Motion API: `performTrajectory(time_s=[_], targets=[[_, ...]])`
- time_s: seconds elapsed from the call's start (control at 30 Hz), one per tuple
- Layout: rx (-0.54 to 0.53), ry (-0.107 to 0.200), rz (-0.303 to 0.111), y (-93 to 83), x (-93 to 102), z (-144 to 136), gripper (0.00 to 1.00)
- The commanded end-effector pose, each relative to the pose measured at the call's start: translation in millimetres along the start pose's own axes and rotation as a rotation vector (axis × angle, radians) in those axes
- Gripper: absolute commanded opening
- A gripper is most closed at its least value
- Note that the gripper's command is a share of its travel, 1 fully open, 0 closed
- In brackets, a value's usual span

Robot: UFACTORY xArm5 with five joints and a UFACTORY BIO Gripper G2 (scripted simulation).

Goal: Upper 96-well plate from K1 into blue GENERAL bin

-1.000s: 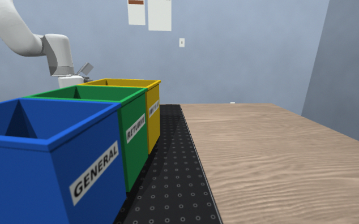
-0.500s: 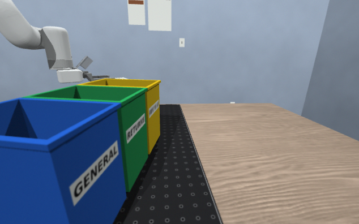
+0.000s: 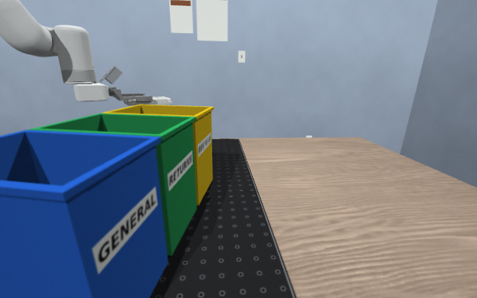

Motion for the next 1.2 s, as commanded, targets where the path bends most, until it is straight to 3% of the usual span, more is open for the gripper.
performTrajectory(time_s=[0.0,1.17], targets=[[0.0,-0.003,-0.001,0.4,7.2,1,0.0],[0.0,-0.003,-0.001,0.4,53.8,8,0.0]])
Point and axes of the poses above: the point midway between the two finger pads, its own y axis out along the fingers, its own z axis across the jaws, x = y × z, the point moved 8 cm from there along -y, back along the fingers, and after that the axes turned 8 degrees about y, right-handed, at the moved point
